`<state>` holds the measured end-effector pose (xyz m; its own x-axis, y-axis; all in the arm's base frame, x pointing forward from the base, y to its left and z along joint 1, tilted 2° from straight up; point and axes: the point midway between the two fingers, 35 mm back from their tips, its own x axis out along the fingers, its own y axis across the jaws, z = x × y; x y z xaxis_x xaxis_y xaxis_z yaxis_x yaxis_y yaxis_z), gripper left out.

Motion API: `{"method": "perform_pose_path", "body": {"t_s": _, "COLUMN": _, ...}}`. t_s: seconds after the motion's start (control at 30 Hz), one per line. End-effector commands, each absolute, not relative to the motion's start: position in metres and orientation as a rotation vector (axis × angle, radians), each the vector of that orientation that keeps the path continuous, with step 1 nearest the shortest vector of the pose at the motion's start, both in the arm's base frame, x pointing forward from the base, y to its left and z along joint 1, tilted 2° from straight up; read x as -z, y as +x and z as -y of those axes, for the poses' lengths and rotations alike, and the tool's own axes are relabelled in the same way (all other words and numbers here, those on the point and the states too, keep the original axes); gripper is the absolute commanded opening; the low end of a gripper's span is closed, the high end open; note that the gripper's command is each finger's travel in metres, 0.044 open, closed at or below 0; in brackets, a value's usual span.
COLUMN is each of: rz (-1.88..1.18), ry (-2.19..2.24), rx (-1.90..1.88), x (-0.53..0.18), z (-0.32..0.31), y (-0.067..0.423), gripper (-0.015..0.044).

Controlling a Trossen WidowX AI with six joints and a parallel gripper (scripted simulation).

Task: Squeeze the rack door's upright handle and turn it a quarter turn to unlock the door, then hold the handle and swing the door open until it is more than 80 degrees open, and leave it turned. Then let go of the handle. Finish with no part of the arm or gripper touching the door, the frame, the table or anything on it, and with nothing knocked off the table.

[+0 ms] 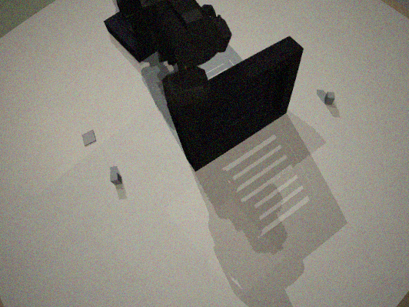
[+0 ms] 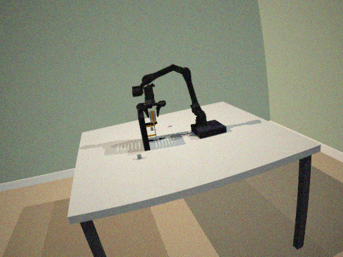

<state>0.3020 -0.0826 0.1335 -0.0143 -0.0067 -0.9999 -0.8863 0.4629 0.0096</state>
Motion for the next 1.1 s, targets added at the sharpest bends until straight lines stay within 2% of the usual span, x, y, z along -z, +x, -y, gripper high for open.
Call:
{"method": "perform_pose_path", "body": {"t_s": 0.0, "rz": -1.318, "ry": -1.026, "rx": -1.035, "x": -0.1317, "z": 0.0787, "y": 0.3056, "gripper": 0.0297}}
{"method": "perform_pose_path", "body": {"t_s": 0.2, "rz": -1.202, "ry": -1.221, "rx": -1.232, "x": -0.1317, "z": 0.0787, "y": 0.3055, "gripper": 0.0297}}
{"method": "perform_pose_path", "body": {"t_s": 0.7, "rz": -1.198, "ry": -1.227, "rx": -1.238, "x": -0.1317, "z": 0.0787, "y": 0.3055, "gripper": 0.0297}}
{"method": "perform_pose_path", "body": {"t_s": 1.07, "rz": -1.198, "ry": -1.227, "rx": -1.238, "x": -0.1317, "z": 0.0787, "y": 0.3055, "gripper": 0.0224}}
